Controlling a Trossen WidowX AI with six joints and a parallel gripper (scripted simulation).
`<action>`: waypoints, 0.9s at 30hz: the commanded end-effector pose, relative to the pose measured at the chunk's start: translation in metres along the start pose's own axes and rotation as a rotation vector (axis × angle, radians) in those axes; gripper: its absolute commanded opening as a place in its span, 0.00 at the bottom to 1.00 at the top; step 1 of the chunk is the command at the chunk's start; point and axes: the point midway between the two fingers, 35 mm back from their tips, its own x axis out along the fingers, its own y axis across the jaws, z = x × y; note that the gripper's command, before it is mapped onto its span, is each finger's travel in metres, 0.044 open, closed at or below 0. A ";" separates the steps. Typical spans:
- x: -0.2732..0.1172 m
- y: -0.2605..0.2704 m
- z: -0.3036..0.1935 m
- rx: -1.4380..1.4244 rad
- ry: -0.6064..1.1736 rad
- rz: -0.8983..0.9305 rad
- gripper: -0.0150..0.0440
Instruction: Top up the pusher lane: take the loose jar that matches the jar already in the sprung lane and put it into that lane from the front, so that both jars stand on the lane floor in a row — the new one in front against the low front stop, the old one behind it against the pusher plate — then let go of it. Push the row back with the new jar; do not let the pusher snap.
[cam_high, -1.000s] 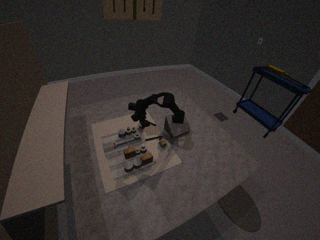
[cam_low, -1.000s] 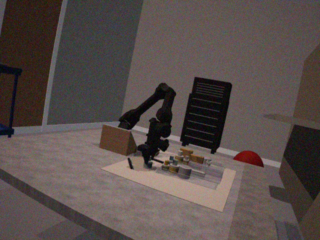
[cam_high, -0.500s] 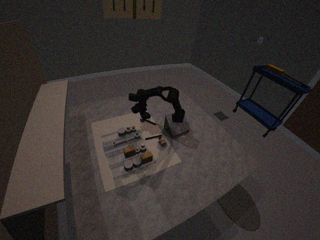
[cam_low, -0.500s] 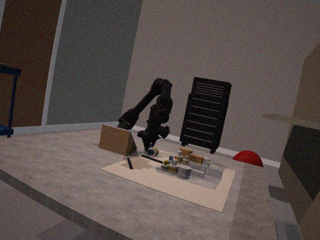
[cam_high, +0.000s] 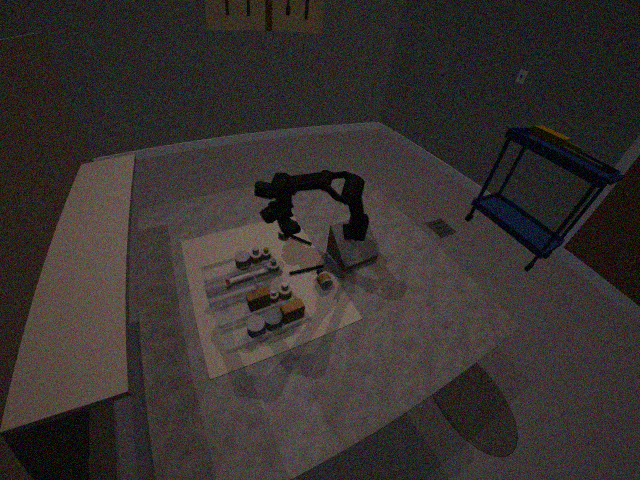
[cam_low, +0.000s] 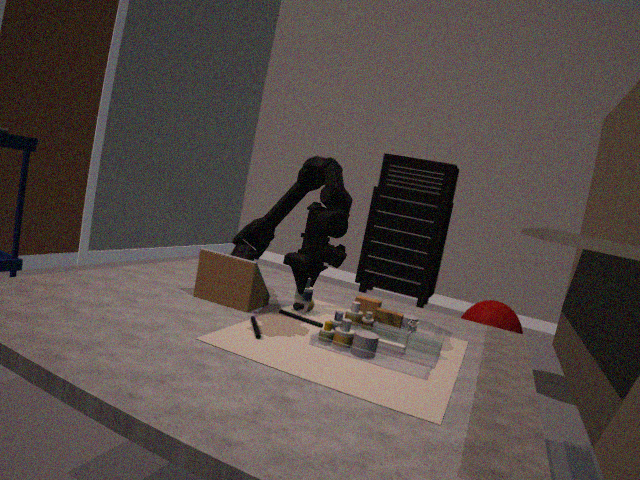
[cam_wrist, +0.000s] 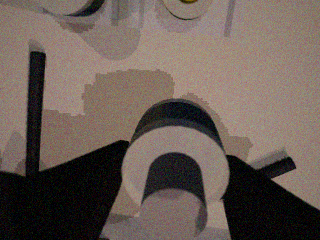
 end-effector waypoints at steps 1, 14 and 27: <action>0.005 0.018 0.008 -0.004 -0.010 -0.004 0.25; 0.035 0.079 0.026 -0.024 -0.009 0.014 0.25; 0.061 0.083 0.027 -0.025 -0.008 0.016 0.25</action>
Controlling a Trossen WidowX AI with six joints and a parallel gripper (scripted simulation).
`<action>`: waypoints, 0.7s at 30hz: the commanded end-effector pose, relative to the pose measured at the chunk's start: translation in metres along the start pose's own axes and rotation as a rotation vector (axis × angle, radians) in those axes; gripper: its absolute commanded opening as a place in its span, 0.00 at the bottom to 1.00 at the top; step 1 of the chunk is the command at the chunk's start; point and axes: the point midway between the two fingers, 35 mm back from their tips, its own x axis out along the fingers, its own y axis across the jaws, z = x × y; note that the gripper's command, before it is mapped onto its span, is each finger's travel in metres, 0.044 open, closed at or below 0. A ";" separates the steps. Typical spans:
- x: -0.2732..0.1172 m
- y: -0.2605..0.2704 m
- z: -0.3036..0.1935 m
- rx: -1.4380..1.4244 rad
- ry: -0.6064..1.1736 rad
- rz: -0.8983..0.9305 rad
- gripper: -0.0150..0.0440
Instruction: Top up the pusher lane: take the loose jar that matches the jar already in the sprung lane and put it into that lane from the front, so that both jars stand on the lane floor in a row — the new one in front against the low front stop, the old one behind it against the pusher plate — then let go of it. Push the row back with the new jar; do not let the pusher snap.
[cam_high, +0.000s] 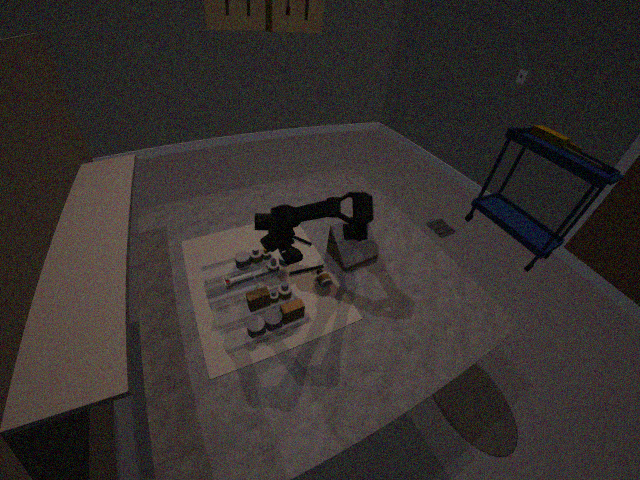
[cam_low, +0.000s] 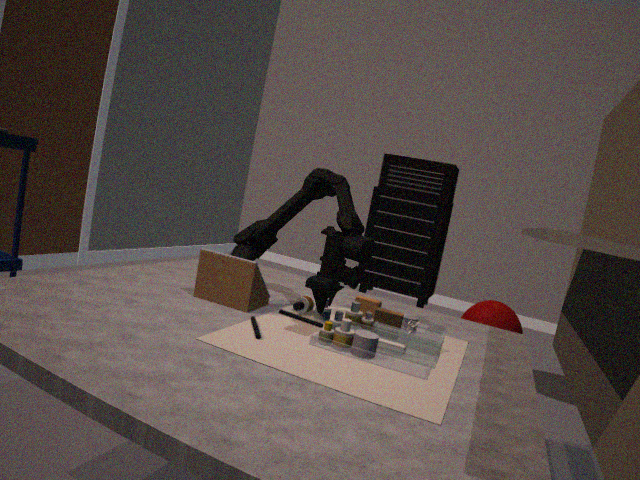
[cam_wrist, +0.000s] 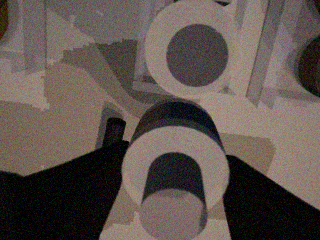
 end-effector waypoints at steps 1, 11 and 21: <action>0.005 -0.001 -0.002 0.014 0.003 0.007 0.25; 0.005 -0.001 0.002 0.014 0.002 0.007 0.25; 0.005 -0.002 0.007 0.014 0.002 0.007 0.25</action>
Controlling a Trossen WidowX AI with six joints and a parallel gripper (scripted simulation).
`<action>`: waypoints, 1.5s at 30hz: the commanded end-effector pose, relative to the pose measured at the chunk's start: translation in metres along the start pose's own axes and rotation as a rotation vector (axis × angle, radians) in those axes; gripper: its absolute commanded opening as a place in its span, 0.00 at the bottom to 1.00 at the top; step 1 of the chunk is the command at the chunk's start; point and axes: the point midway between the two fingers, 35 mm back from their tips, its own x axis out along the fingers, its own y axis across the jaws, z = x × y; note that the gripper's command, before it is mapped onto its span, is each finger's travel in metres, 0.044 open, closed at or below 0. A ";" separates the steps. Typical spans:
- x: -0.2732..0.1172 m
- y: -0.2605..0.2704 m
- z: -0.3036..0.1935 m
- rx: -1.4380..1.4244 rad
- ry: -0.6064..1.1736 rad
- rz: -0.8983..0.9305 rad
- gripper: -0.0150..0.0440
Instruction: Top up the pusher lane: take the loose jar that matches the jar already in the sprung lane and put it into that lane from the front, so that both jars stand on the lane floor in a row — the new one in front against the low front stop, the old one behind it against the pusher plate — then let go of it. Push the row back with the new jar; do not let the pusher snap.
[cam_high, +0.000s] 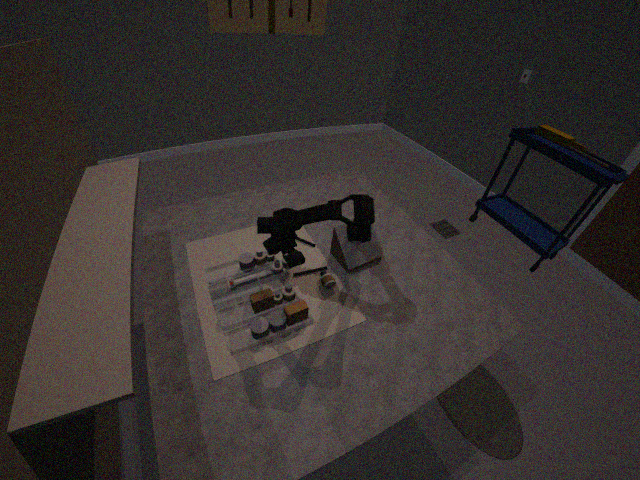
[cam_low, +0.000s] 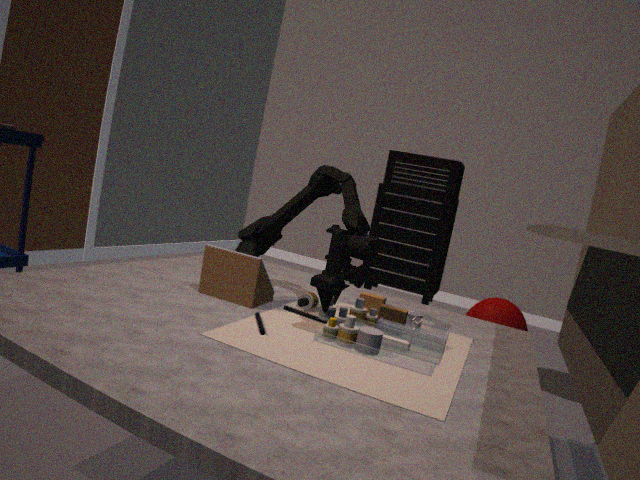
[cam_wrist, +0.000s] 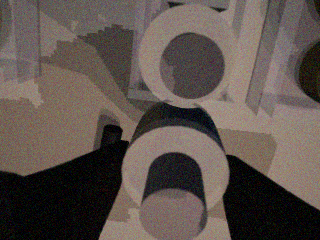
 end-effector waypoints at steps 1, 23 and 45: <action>0.000 0.000 0.004 0.005 -0.003 0.004 0.25; 0.000 -0.001 0.015 0.005 -0.003 0.004 0.25; 0.000 -0.001 0.026 0.004 -0.004 0.004 0.25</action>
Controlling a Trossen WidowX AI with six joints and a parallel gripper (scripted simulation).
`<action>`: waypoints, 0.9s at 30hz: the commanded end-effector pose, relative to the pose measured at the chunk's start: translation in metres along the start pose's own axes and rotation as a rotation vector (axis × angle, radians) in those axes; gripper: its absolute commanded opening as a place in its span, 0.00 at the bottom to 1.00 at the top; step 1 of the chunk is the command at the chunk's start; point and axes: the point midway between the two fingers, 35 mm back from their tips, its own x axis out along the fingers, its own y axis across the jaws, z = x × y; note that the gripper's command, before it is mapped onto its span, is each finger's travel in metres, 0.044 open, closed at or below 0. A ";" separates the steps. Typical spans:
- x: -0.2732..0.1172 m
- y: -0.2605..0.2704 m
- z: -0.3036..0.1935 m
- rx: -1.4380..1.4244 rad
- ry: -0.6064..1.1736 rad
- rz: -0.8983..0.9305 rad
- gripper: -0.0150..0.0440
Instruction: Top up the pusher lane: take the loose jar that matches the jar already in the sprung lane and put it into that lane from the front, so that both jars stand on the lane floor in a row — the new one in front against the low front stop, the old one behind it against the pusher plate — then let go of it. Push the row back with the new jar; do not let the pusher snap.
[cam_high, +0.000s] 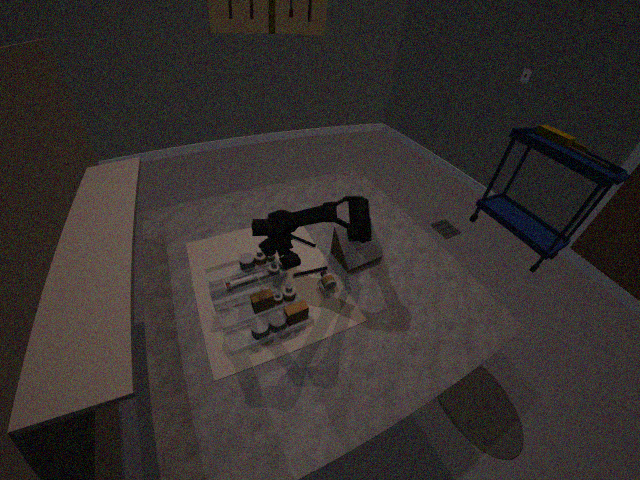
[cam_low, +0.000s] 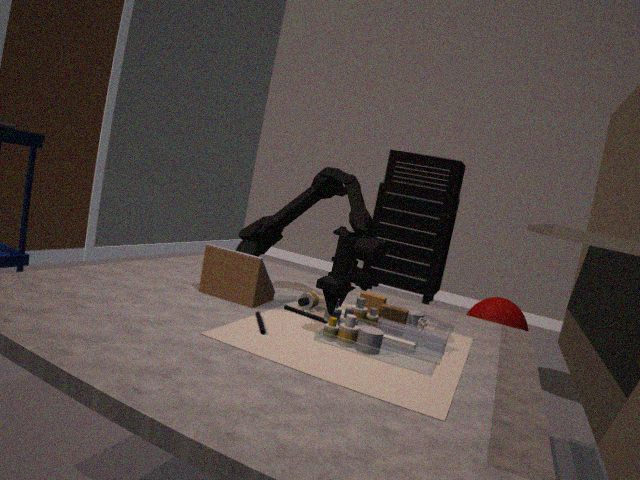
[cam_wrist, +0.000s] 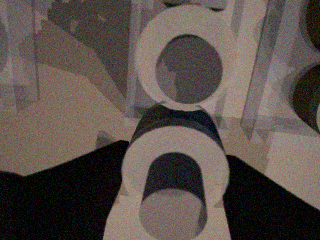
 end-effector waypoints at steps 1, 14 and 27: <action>-0.002 0.000 0.010 -0.008 -0.020 0.002 0.25; -0.003 0.000 0.016 -0.008 -0.021 0.002 0.25; -0.004 0.000 0.023 -0.009 -0.021 0.002 0.25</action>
